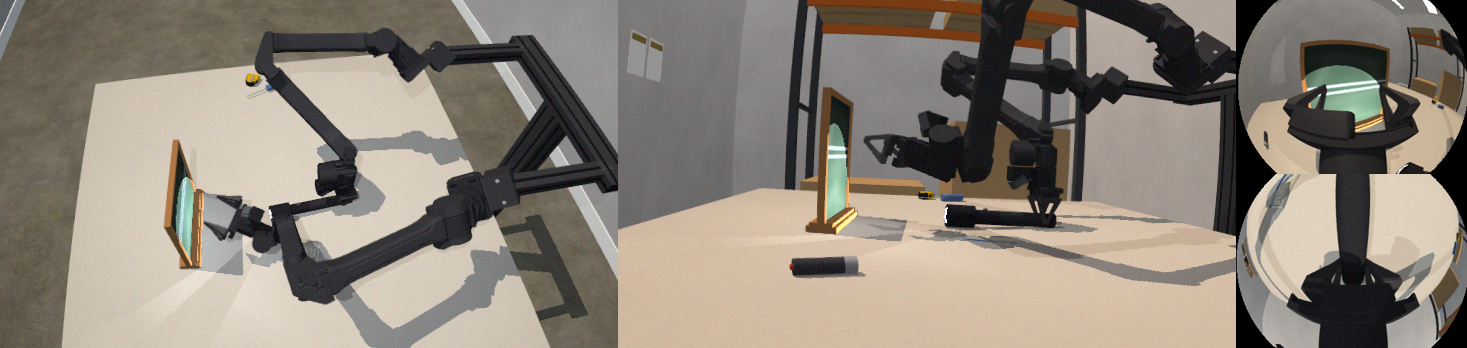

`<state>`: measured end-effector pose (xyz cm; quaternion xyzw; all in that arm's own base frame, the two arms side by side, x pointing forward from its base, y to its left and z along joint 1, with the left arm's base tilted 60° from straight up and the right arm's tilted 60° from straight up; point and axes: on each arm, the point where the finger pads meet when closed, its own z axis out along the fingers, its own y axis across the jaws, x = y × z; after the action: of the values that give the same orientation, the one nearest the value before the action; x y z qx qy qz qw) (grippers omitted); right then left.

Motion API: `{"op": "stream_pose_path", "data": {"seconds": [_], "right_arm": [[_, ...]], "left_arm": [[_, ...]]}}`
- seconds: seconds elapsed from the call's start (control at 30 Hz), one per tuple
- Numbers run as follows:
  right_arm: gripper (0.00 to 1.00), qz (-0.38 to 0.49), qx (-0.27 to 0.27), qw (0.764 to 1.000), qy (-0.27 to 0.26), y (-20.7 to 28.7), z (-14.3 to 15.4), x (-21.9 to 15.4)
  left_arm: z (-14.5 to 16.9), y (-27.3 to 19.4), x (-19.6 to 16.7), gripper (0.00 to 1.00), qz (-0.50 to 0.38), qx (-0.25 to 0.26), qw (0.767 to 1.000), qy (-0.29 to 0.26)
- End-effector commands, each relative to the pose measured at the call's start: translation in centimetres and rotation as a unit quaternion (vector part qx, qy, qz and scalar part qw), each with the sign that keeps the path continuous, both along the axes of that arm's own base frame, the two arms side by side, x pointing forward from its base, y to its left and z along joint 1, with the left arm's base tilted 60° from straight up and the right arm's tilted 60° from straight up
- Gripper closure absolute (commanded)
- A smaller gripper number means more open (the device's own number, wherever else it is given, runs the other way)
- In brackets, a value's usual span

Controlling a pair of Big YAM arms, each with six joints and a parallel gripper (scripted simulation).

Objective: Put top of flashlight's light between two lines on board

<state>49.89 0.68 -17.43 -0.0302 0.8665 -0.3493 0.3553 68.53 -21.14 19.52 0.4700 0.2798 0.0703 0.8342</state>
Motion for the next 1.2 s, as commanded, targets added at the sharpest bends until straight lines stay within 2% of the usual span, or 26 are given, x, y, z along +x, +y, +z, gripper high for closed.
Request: {"op": "stream_pose_path", "data": {"seconds": [0.0, 0.07, 0.83, 1.17], "right_arm": [[0.71, -0.003, -0.012, 1.0, 0.022, -1.2, 0.0, -1.8], [0.71, -0.003, -0.012, 1.0, 0.021, -1.2, 0.0, -1.8], [0.71, -0.003, -0.012, 1.0, 0.021, -1.2, 0.0, -1.8], [0.71, -0.003, -0.012, 1.0, 0.021, -1.2, 0.0, -1.8]], "left_arm": [[0.7, -1.8, -0.6, 0.0, -0.014, -0.003, 1.0, -0.005], [0.7, -2.8, -0.9, 0.0, -0.023, -0.006, 1.0, -0.002], [0.0, 0.8, 0.1, 0.0, 0.002, -0.006, 1.0, 0.004], [0.1, 0.6, 0.0, 0.0, 0.0, -0.006, 1.0, 0.003]]}}
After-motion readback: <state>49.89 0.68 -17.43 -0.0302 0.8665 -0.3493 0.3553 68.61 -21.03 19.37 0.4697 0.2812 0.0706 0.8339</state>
